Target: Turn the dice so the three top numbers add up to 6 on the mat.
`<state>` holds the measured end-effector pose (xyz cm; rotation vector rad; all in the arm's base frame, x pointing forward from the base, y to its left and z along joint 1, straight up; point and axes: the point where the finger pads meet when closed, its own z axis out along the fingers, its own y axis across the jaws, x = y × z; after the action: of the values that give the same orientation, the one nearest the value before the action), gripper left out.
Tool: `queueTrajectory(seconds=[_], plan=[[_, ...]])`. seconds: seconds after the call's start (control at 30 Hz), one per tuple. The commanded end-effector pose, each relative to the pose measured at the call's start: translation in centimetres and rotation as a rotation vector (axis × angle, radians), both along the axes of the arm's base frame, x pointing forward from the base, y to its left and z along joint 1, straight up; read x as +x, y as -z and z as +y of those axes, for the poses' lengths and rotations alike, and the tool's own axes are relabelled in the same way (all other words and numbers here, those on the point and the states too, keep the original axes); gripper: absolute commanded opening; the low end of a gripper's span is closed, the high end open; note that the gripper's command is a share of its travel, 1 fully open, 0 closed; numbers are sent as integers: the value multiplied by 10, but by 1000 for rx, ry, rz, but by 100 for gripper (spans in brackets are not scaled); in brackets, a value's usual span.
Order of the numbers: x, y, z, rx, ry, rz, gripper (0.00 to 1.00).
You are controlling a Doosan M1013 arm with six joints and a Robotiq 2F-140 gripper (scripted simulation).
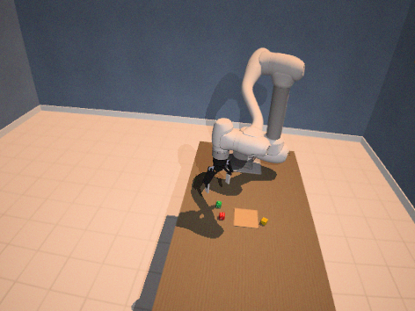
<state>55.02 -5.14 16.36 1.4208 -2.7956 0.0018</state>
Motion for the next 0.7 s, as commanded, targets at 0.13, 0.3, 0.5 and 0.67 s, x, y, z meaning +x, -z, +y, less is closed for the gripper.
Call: queueTrajectory(seconds=[0.13,0.3,0.5,0.67], plan=[[-33,11,-16,-2,-37,-4,100],[-33,11,-16,-2,-37,-4,100],[-33,11,-16,-2,-37,-4,100],[-33,17,-16,-1,-37,-4,100]])
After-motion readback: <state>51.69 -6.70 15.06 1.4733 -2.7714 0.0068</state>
